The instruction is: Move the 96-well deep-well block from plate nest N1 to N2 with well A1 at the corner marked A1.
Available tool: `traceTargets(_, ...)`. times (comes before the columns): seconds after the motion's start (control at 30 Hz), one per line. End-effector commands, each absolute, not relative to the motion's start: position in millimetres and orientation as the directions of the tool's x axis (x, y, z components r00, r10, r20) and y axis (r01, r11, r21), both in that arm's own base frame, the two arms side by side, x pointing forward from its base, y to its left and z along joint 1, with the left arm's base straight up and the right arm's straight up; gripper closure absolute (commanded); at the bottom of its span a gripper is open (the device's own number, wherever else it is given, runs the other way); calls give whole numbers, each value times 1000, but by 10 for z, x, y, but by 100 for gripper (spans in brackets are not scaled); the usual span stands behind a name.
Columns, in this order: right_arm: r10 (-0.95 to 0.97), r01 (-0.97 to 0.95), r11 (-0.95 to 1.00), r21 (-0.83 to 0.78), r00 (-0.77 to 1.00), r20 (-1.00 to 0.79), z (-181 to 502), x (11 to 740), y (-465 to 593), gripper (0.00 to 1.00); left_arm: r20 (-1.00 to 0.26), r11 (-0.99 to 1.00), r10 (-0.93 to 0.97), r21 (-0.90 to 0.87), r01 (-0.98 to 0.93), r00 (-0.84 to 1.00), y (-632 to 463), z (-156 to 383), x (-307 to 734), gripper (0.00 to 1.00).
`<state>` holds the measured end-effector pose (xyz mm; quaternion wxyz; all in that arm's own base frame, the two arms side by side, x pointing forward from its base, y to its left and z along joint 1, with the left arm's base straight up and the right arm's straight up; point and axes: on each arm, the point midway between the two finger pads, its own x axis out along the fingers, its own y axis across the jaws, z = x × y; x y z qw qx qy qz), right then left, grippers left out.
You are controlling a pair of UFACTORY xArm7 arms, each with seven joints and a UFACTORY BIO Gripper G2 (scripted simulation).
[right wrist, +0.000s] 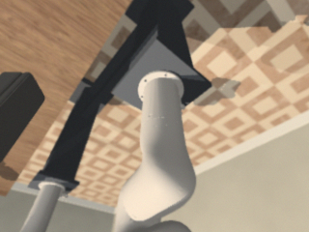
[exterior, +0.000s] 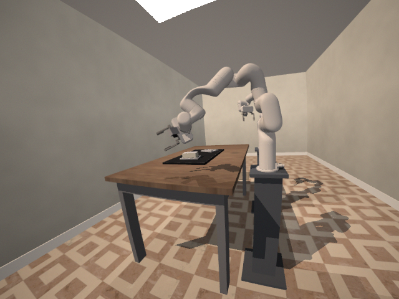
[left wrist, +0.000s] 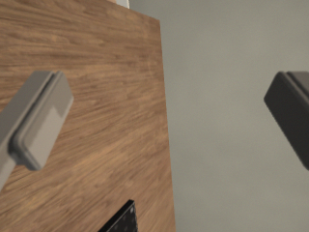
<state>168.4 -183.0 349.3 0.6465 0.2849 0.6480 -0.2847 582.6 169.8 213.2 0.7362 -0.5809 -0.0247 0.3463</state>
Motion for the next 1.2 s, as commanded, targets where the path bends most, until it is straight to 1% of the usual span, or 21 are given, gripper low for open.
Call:
traceTargets(0.0, 0, 737, 676, 0, 0, -1000, 3500, 1686, -1833, 0, -370, 91, 530, -870, -485, 763, 1556, 2118, 5884, 63)
traceTargets(0.13, 0, 737, 676, 0, 0, -1000, 3500, 1686, -1833, 0, -404, 172, 469, -830, -530, 785, 1363, 2078, 5921, 63)
traceTargets(0.33, 0, 737, 676, 0, 0, -1000, 3500, 1686, -1833, 0, -404, 172, 469, -830, -530, 785, 1171, 2038, 5960, 63)
traceTargets(0.47, 0, 737, 676, 0, 0, -1000, 3500, 1686, -1833, 0, -435, 258, 416, -786, -562, 799, 976, 2000, 5984, 63)
traceTargets(0.63, 0, 737, 676, 0, 0, -1000, 3500, 1686, -1833, 0, -435, 258, 415, -786, -562, 799, 792, 1964, 6008, 63)
traceTargets(0.77, 0, 737, 676, 0, 0, -1000, 3500, 1686, -1833, 0, -460, 348, 369, -737, -580, 807, 595, 1929, 6021, 63)
traceTargets(0.93, 0, 737, 676, 0, 0, -1000, 3500, 1686, -1833, 0, -461, 348, 369, -737, -580, 807, 447, 1904, 6032, 63)
traceTargets(1.03, 0, 737, 676, 0, 0, -1000, 3500, 1686, -1833, 0, -478, 427, 335, -691, -584, 812, 299, 1881, 6035, 63)
traceTargets(1.17, 0, 737, 676, 0, 0, -1000, 3500, 1686, -1833, 0, -481, 438, 331, -684, -583, 812, 101, 1852, 6039, 63)
